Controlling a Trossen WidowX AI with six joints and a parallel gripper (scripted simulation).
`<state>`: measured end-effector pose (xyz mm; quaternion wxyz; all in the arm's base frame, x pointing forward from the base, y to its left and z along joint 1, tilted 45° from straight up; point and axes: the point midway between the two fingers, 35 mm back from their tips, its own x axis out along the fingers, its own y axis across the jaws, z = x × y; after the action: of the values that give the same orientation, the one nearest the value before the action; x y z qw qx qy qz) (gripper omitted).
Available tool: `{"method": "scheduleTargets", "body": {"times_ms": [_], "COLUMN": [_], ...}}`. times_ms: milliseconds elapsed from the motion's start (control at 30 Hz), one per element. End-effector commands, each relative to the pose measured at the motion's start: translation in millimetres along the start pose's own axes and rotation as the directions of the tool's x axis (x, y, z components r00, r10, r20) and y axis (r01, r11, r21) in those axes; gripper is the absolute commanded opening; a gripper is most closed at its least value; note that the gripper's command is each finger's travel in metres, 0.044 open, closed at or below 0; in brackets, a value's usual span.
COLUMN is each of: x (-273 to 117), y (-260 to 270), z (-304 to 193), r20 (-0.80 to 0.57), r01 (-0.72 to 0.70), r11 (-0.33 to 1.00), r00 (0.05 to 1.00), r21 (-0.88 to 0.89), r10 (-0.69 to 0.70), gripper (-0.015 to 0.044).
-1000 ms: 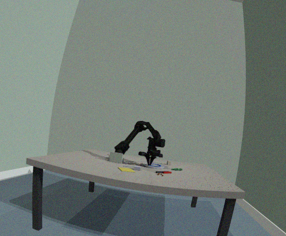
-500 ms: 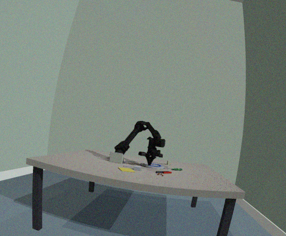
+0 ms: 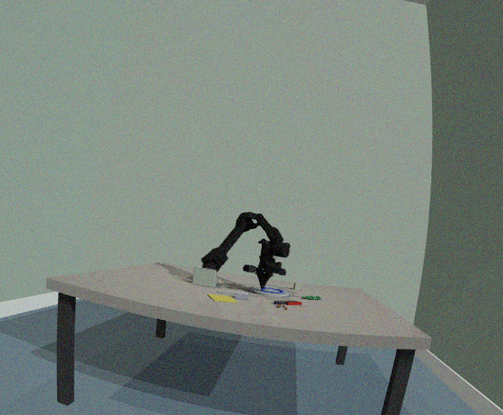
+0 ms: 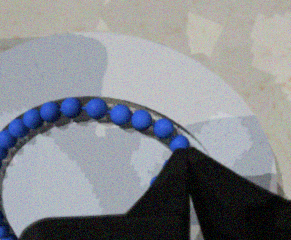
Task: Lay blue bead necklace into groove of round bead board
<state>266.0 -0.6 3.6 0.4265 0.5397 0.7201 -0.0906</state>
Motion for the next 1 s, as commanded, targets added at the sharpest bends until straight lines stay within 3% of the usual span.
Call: {"method": "scheduleTargets", "body": {"times_ms": [0,367,900,967], "x": [-1.5,9.5,0.1,2.7], "y": [1.4,0.1,0.3,0.1], "z": [0.5,1.3,1.8,1.6], "r20": [0.001,0.001,0.003,0.002], "r01": [-0.002,-0.003,-0.002,-0.001], "r11": [1.000,1.000,1.000,1.000], "r00": [1.000,1.000,1.000,1.000], "r21": [-0.007,-0.007,-0.008,-0.007], "r10": [0.002,0.003,0.002,0.001], "gripper": [0.0000,0.0000,0.0420,0.0440]}}
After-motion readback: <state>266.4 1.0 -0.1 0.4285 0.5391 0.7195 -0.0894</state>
